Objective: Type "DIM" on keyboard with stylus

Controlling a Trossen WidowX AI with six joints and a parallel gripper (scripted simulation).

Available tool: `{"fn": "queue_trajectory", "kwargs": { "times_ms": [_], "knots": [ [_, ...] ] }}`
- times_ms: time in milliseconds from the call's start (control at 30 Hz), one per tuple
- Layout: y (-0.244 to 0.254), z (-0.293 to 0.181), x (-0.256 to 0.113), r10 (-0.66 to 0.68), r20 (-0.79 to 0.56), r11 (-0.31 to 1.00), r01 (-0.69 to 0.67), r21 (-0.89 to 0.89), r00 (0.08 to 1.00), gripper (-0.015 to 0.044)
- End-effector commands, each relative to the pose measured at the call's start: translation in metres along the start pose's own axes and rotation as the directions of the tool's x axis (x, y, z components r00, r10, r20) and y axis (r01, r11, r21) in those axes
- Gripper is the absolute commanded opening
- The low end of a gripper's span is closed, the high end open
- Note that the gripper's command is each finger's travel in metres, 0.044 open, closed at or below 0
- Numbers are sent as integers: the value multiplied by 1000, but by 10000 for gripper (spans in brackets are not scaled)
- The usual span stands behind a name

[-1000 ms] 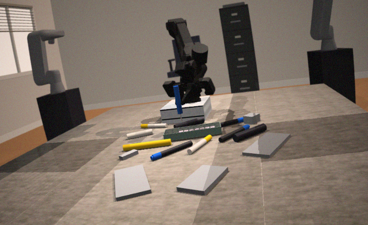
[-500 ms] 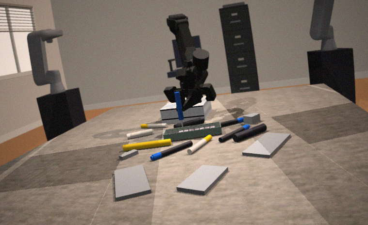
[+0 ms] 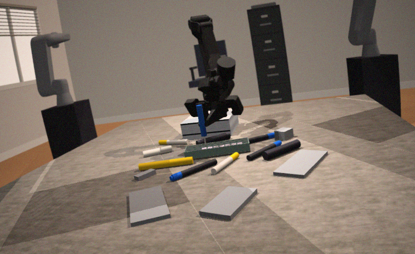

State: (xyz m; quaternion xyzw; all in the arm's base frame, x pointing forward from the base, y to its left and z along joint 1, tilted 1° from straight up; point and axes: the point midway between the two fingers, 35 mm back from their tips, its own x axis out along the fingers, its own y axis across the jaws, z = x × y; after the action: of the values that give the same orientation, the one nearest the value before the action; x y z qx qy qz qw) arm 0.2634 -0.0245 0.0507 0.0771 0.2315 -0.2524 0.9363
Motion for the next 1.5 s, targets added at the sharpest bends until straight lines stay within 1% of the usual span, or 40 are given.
{"fn": "queue_trajectory", "kwargs": {
  "times_ms": [0,1467],
  "knots": [
    [-1,-2,0,-2,-3,1000,2,-3,1000,81],
    [-2,-19,9,-3,-3,1000,3,-3,1000,81]
  ]
}}
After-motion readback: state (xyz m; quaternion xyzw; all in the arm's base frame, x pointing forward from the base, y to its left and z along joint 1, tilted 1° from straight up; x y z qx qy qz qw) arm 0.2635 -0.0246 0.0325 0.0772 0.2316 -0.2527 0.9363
